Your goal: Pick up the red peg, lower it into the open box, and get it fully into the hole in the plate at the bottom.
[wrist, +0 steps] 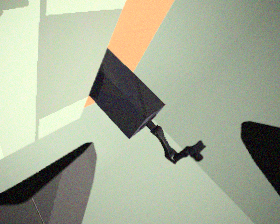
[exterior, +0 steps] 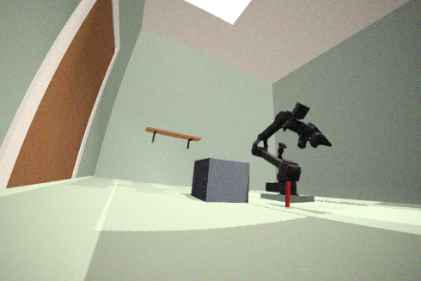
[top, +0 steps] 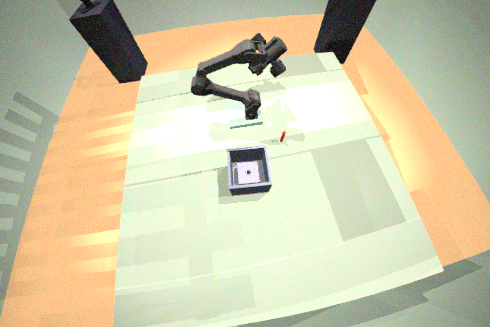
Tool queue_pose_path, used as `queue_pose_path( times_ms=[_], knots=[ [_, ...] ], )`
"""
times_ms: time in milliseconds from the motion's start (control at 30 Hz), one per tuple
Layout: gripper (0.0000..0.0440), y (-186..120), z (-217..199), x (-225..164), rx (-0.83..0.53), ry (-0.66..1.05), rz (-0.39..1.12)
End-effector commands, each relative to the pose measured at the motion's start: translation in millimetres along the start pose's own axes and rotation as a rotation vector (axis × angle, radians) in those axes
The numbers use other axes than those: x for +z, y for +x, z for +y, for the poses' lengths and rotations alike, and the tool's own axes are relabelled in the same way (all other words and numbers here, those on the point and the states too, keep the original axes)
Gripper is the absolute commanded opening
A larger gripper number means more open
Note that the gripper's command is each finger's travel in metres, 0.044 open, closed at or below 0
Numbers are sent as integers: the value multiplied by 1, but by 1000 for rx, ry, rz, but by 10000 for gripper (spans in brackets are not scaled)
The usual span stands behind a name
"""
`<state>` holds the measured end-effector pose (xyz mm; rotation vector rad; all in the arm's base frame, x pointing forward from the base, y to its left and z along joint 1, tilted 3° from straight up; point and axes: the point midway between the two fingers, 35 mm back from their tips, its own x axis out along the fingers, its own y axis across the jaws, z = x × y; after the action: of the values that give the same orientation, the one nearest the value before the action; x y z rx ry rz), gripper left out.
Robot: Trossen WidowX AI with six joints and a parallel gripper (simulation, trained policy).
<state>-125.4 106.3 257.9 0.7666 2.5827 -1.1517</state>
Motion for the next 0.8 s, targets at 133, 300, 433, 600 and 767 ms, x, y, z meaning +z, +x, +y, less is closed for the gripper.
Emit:
queue_pose_path(
  times_ms=[133,300,433,600,767],
  knots=[
    [440,-7,23,-11,156,-25,21],
    [440,-20,49,-21,327,-46,22],
    [440,-35,70,-28,462,-59,2],
    [440,-57,94,-33,622,-68,-49],
    [440,-79,115,-33,751,-67,-123]
  ],
)
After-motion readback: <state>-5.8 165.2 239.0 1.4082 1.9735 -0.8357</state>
